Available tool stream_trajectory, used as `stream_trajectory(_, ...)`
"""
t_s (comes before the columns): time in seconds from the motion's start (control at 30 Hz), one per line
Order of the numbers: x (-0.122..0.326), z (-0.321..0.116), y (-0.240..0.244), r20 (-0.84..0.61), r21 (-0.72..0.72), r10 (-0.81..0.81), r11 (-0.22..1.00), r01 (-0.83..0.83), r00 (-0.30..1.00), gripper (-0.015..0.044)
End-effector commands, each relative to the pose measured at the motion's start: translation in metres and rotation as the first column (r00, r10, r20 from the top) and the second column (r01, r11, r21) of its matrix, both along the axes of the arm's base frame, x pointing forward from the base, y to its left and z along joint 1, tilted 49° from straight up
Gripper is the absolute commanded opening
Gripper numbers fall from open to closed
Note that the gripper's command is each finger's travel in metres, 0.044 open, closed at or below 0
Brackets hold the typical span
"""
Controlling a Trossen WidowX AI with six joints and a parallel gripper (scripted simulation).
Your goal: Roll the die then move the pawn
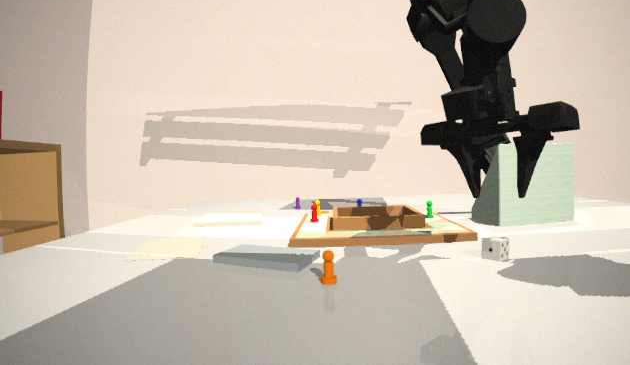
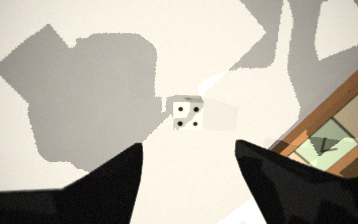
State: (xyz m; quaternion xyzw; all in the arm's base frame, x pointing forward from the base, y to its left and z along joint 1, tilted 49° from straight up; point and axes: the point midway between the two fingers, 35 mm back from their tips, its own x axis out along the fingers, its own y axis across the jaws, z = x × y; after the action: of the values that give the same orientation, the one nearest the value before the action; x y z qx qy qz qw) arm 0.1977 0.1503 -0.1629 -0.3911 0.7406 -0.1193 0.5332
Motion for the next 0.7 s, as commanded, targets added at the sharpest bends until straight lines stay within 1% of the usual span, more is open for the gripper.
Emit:
stream_trajectory(0.0, -0.002, -0.004, -0.001, 0.045, -0.036, -0.005, 0.999, 0.007, 0.999, 0.0275)
stream_trajectory(0.1, -0.001, -0.003, -0.002, 0.045, -0.036, -0.005, 0.999, 0.007, 0.999, 0.0275)
stream_trajectory(0.2, -0.002, -0.013, -0.013, 0.045, -0.037, -0.005, 0.999, 0.007, 0.999, 0.0275)
stream_trajectory(0.4, -0.002, -0.016, -0.016, 0.045, -0.037, -0.005, 0.999, 0.007, 0.999, 0.0275)
stream_trajectory(0.5, -0.003, -0.024, -0.026, 0.045, -0.038, -0.005, 0.999, 0.007, 0.999, 0.0275)
stream_trajectory(0.67, -0.003, -0.025, -0.027, 0.045, -0.038, -0.005, 0.999, 0.007, 0.999, 0.0275)
